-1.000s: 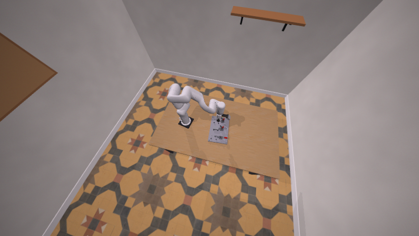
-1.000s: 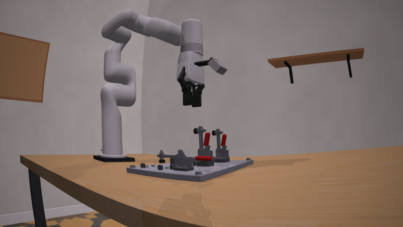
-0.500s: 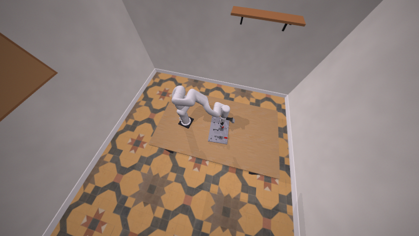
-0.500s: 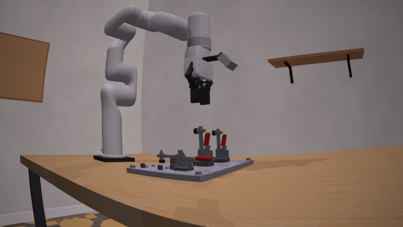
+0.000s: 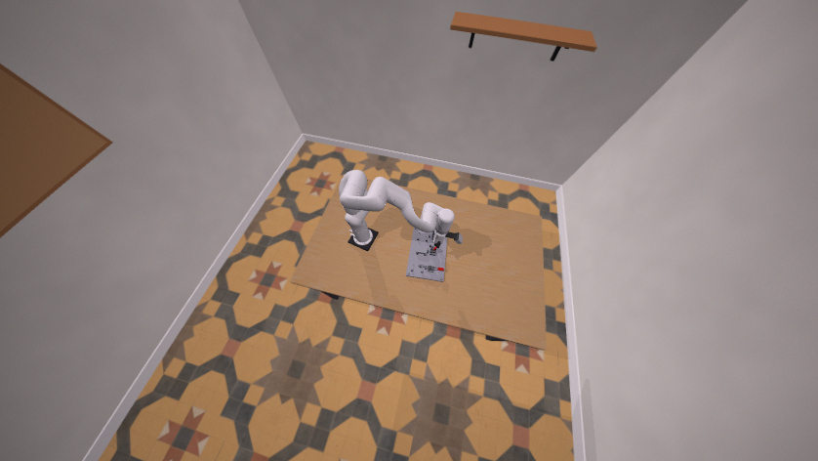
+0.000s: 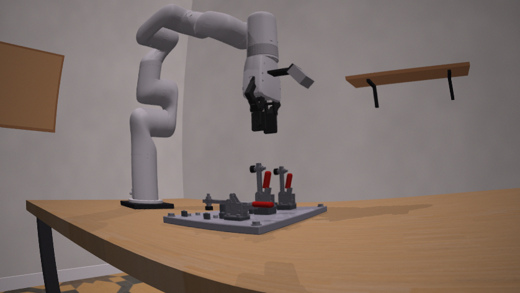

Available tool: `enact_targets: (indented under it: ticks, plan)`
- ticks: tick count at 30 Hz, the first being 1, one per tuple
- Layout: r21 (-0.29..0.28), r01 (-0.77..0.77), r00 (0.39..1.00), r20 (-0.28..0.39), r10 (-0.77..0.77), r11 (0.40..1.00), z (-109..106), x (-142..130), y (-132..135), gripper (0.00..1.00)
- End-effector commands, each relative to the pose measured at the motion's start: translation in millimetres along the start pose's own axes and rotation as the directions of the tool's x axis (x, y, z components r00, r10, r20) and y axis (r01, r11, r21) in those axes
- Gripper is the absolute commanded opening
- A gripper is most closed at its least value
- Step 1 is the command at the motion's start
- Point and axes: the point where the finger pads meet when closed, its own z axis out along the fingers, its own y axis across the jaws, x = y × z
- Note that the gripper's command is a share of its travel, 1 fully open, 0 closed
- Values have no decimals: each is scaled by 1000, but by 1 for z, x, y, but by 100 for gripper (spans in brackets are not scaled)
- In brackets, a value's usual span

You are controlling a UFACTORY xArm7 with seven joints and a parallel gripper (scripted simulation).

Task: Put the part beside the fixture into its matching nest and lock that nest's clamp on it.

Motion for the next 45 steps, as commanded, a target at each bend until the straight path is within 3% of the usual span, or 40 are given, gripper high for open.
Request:
enact_targets:
  ticks: [1,12,36,45]
  plan:
    - [-1,0,1000,-5,0,1000,-2,1,0,47]
    - [-1,0,1000,-5,0,1000,7,1,0,47]
    - [-1,0,1000,-5,0,1000,75,2,0,47]
    - [-1,0,1000,-5,0,1000,84,2,0,47]
